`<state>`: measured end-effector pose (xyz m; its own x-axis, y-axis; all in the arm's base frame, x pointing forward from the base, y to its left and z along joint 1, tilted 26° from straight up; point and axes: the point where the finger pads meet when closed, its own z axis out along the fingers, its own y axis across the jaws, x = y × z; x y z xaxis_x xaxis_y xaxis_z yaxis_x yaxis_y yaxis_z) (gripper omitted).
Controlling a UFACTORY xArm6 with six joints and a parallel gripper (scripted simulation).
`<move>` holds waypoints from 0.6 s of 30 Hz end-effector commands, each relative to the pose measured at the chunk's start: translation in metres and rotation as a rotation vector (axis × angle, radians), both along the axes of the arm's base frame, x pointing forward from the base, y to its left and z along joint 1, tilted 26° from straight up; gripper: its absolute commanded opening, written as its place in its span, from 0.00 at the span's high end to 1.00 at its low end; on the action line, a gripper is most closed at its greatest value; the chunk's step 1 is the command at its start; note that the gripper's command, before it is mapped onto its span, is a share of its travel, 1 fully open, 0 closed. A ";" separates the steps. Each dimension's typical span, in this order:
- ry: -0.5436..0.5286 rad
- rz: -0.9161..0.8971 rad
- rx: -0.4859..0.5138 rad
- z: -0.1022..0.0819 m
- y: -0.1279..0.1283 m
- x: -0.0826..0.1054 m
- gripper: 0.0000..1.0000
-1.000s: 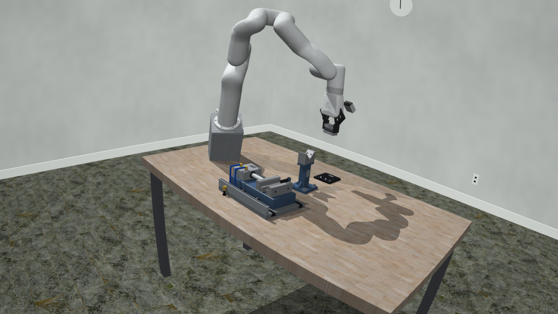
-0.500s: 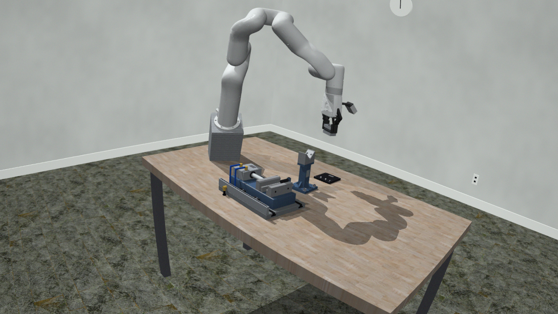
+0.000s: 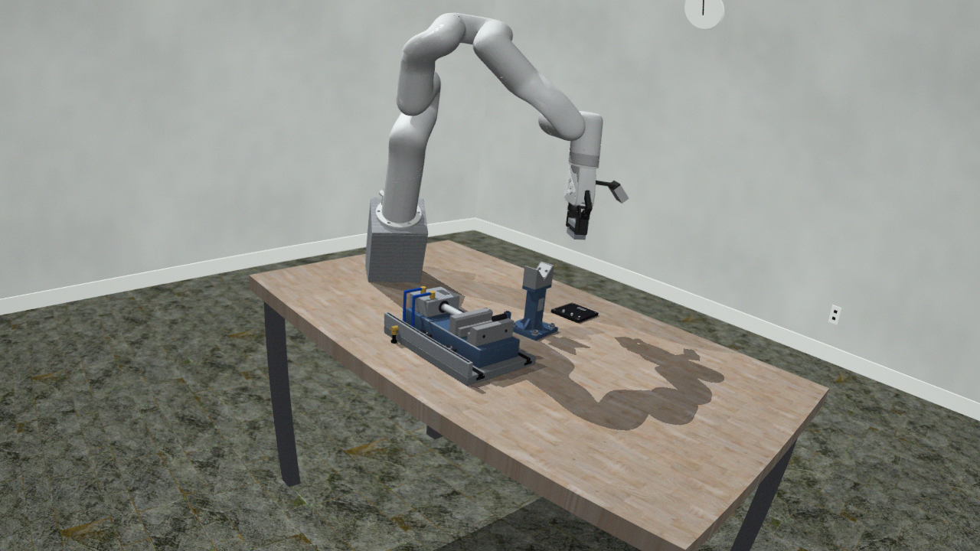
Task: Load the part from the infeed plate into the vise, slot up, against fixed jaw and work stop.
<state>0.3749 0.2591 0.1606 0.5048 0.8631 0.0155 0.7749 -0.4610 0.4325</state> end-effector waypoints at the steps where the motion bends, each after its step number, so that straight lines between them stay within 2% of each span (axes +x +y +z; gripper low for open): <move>1: -0.019 -0.064 0.030 0.003 -0.003 0.001 1.00; 18: -0.090 -0.384 0.167 0.009 -0.022 0.004 1.00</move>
